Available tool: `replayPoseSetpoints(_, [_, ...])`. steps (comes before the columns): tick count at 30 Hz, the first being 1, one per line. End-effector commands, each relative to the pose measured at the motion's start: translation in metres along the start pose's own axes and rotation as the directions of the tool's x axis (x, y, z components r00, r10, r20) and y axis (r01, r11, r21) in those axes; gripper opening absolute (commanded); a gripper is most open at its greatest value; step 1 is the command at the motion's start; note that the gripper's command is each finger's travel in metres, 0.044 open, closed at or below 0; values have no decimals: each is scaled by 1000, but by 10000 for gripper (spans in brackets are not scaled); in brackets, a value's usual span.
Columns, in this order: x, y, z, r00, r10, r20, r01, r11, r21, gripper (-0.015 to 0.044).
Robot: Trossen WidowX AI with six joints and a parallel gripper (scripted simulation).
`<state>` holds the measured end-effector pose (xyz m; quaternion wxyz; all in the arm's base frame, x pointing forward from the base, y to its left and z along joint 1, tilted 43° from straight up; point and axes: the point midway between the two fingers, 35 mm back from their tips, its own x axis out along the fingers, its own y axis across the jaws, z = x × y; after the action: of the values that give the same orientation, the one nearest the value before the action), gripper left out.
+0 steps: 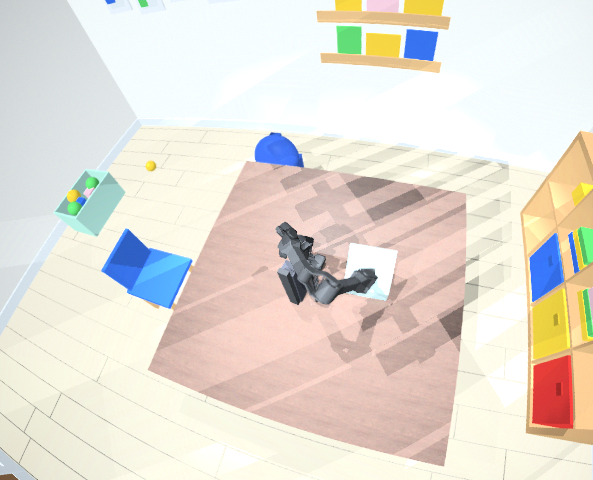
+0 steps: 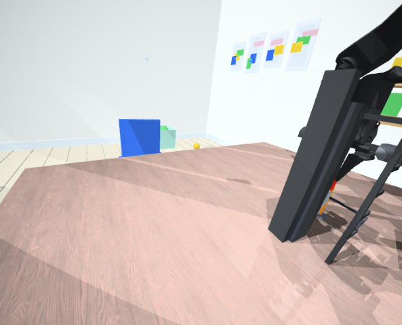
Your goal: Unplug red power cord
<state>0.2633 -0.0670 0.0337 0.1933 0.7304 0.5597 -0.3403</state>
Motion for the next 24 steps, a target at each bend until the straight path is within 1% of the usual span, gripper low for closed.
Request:
replayPoseSetpoints(1, [-3, 1, 20, 999, 5, 34, -5, 1000, 9, 0])
replayPoseSetpoints(23, [-8, -3, 56, 999, 6, 34, -6, 1000, 12, 0])
replayPoseSetpoints(24, [-8, -3, 54, 999, 6, 33, -6, 1000, 12, 26])
